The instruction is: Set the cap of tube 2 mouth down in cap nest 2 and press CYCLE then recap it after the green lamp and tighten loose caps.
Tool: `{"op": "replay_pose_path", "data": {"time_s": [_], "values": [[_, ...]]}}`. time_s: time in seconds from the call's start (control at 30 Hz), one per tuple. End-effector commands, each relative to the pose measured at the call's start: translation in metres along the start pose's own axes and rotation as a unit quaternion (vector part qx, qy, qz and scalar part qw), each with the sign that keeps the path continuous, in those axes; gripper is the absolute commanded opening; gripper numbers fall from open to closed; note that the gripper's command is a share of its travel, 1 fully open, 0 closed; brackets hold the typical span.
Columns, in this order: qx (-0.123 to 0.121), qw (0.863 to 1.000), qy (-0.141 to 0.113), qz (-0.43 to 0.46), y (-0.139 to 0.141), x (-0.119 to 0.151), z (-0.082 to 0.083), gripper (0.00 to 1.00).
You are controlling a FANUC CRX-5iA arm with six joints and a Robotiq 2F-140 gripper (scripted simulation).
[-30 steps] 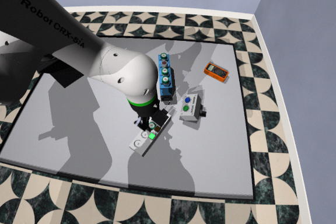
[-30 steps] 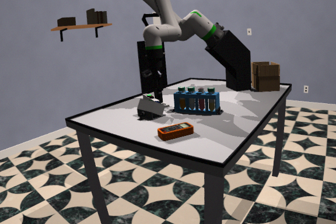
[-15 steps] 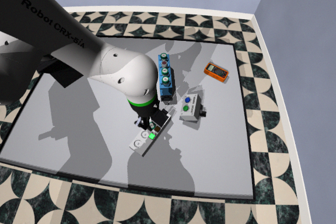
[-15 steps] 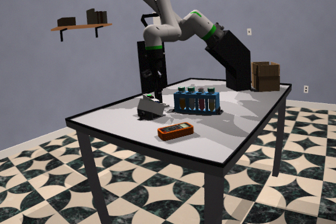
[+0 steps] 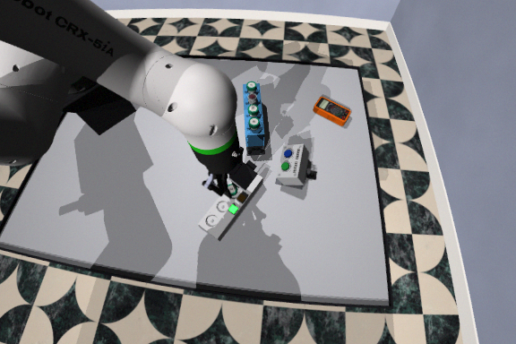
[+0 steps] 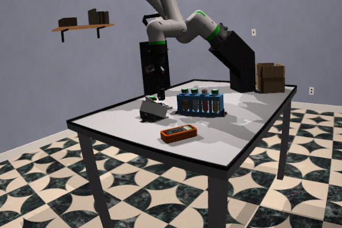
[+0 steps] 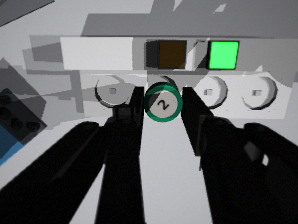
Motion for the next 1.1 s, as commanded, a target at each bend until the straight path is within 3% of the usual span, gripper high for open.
{"op": "replay_pose_path", "data": {"time_s": [0.0, 0.3, 0.37, 0.63, 0.93, 1.07], "values": [[0.003, 1.0, -0.008, 0.0, -0.001, -0.003, 0.025, 0.3], [0.003, 1.0, -0.008, 0.0, -0.001, -0.003, 0.07, 0.3], [0.003, 1.0, -0.008, 0.0, -0.001, -0.003, 0.07, 0.3], [0.003, 1.0, -0.008, 0.0, -0.001, -0.004, 0.109, 0.3], [0.003, 1.0, -0.008, 0.0, -0.001, -0.004, 0.109, 0.3], [0.004, 0.989, -0.007, -0.148, -0.029, 0.011, 0.109, 0.3]]}}
Point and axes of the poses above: the point where the finger pads meet when closed, its own z axis back along the fingers, its own y axis across the jaws, x = y × z, the point moved 4 cm from there along z, back along the fingers, and after that the axes turned 4 degrees about -z, right-handed, at the moved point
